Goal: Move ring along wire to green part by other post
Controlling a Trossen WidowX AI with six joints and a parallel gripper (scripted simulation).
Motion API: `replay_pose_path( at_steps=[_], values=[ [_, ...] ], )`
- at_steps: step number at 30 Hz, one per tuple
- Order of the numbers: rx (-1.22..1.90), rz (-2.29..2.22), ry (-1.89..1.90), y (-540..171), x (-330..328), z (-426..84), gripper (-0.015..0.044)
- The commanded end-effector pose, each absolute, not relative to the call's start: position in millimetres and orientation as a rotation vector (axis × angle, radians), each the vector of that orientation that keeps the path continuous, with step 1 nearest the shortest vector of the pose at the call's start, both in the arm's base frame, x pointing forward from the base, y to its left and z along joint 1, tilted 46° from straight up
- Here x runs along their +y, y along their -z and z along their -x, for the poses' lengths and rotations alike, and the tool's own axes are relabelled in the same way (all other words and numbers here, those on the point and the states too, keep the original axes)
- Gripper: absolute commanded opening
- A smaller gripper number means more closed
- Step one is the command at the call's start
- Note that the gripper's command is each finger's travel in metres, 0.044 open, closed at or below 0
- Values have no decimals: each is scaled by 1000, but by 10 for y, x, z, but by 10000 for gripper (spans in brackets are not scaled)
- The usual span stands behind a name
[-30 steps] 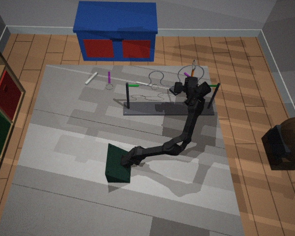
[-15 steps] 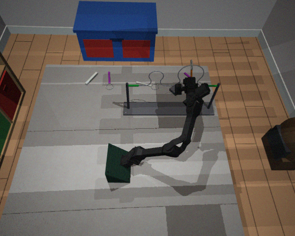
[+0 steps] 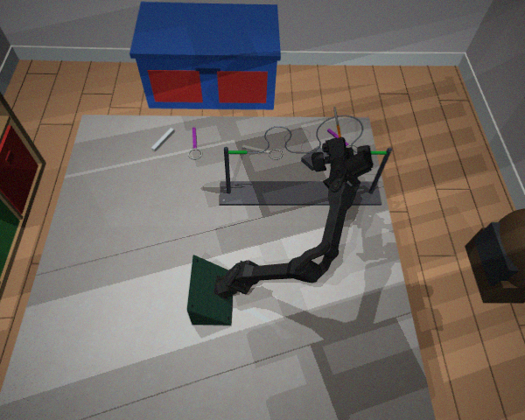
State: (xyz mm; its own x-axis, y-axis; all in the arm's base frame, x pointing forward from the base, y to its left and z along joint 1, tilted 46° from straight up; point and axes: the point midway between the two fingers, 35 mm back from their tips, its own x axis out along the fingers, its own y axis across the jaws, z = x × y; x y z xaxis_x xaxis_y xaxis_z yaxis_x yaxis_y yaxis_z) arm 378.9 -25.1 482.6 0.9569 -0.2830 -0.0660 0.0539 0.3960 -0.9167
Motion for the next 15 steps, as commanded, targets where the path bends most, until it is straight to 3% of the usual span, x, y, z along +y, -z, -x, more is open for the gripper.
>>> replay_pose_path(
  at_steps=[1,15],
  values=[
    [212,1203,232,-4851,-266,-3778,-150],
    [168,1382,271,-4918,-288,-3781,-150]
  ],
)
